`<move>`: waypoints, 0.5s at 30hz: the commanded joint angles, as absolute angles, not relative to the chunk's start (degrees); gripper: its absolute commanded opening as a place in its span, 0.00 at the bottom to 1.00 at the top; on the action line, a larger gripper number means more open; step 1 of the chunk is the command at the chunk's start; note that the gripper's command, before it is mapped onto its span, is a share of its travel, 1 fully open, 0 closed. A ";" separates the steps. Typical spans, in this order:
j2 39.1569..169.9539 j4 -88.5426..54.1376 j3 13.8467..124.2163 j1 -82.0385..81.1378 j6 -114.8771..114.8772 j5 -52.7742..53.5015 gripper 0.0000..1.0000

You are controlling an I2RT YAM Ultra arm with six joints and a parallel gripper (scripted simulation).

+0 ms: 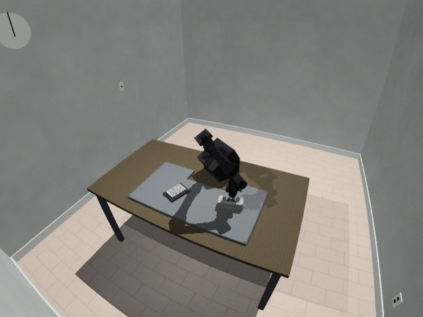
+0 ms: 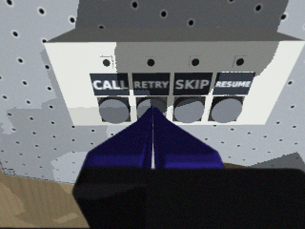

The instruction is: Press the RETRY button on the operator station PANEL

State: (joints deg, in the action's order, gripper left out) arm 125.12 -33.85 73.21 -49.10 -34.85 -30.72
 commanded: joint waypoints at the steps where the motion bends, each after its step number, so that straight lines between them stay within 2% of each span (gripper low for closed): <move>1: 124.90 -32.89 72.33 -50.07 -34.44 -30.70 0.00; 15: 126.19 -32.12 71.96 -49.29 -34.07 -30.68 0.00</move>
